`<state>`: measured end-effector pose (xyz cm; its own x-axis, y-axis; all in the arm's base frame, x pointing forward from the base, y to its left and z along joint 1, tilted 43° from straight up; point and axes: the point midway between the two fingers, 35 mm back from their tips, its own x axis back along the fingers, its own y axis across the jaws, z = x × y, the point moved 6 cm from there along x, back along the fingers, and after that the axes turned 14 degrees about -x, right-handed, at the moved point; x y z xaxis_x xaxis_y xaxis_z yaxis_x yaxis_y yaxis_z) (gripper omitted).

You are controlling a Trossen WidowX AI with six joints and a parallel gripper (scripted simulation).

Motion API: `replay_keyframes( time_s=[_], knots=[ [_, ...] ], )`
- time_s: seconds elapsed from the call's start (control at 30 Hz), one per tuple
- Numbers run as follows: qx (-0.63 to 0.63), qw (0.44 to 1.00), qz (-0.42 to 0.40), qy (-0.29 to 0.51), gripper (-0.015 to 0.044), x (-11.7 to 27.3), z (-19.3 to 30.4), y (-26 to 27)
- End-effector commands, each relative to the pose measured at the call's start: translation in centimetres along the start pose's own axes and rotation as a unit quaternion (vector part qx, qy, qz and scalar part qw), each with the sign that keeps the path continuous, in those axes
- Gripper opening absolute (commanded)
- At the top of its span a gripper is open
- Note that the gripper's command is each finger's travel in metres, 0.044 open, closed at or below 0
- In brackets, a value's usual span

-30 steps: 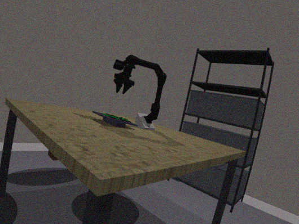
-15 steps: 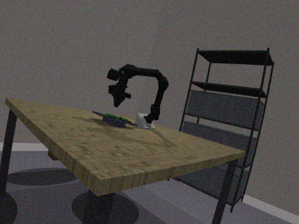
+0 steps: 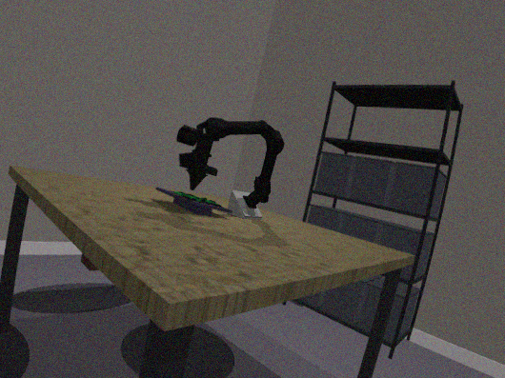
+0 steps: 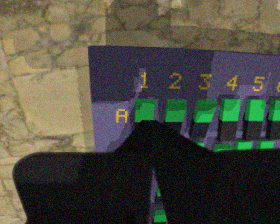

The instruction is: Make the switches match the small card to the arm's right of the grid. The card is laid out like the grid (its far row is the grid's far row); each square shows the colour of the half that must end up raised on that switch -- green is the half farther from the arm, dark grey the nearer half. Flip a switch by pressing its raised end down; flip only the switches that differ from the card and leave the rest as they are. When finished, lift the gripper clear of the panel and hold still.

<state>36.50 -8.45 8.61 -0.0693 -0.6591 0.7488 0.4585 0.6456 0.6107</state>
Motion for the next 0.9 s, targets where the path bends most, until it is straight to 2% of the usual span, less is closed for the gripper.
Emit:
replay_keyframes(
  time_s=[0.0,0.87],
  knots=[
    [-0.004,1.000,-0.002,0.000,0.0000,-0.8,0.0,-0.1],
    [-0.004,1.000,-0.002,0.000,0.0000,-2.2,0.0,0.0]
  ],
)
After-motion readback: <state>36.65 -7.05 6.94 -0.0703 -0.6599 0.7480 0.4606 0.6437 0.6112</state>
